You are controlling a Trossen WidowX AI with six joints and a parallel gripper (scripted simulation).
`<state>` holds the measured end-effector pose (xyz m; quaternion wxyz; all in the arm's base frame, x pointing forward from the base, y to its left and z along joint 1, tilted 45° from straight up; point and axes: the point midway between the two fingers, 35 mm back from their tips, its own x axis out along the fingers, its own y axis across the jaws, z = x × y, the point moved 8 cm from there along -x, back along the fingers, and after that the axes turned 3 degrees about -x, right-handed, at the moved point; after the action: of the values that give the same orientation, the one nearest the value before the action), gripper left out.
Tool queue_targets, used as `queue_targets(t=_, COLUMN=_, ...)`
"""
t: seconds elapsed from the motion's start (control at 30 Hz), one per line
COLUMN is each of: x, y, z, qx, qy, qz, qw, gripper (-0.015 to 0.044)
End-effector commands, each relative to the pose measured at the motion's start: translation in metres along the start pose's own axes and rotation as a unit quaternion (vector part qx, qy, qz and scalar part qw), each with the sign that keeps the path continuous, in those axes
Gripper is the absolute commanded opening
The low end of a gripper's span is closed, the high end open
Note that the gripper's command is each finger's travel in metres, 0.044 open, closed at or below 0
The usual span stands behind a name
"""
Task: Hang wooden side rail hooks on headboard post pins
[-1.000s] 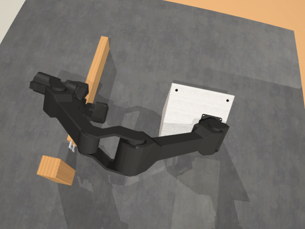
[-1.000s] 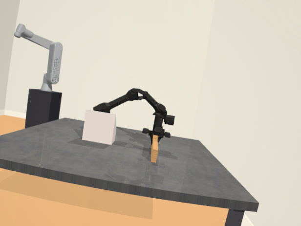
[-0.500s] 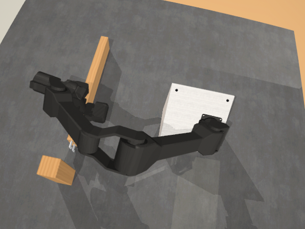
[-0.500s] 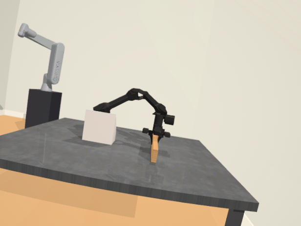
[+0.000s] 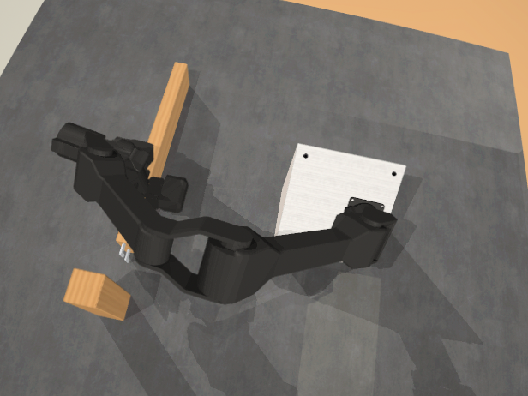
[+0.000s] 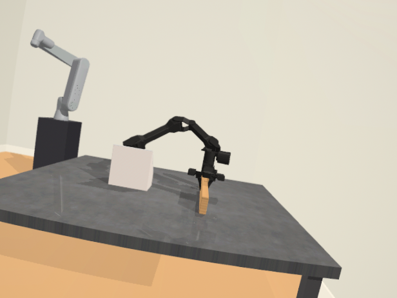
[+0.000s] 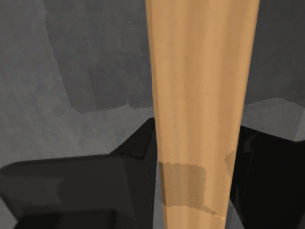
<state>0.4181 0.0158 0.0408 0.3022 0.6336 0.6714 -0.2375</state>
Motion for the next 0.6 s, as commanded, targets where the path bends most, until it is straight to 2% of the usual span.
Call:
queue_targets(t=0.0, x=-0.0054, y=0.0017, z=0.0, qx=-0.003, qy=-0.001, qz=0.006, qw=1.0, gripper=0.0)
queue_targets(t=0.57, x=-0.0082, y=0.0016, z=0.0, qx=-0.003, qy=-0.001, qz=0.006, qw=1.0, gripper=0.0)
